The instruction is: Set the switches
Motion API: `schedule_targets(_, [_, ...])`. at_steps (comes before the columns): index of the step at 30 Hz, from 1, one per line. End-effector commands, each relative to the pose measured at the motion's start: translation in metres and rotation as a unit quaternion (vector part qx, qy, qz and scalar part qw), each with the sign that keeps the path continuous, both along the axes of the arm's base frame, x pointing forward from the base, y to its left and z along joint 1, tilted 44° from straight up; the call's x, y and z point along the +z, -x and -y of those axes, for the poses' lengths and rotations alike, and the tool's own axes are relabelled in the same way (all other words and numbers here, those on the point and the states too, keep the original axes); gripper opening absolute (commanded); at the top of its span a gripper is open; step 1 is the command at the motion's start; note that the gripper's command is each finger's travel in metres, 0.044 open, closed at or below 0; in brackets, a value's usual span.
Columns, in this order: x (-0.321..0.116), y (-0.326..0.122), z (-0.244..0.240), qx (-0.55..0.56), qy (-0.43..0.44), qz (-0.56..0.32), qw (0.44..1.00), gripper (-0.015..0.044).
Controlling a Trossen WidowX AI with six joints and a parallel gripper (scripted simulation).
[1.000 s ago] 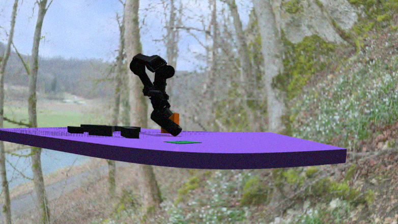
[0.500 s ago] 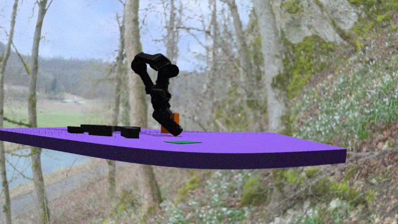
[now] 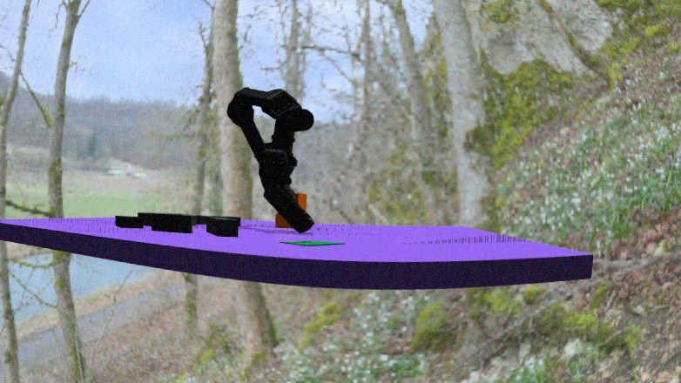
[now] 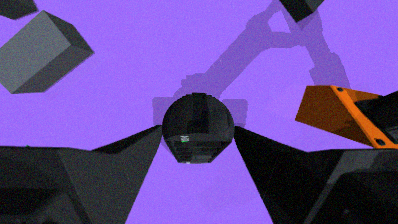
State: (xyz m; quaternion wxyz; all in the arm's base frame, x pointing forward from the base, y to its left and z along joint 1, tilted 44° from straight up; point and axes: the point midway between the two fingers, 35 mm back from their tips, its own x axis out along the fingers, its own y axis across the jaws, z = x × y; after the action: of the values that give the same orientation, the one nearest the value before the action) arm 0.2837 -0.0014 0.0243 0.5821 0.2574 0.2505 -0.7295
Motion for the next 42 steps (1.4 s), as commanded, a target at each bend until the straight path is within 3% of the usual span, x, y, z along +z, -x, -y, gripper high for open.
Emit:
schedule_targets(1, [-0.001, -0.004, -0.007, 0.002, 0.003, 0.005, 1.0, 0.0336])
schedule_targets(42, [-0.016, -0.009, -0.038, 0.005, 0.044, -0.003, 0.999, 0.0336])
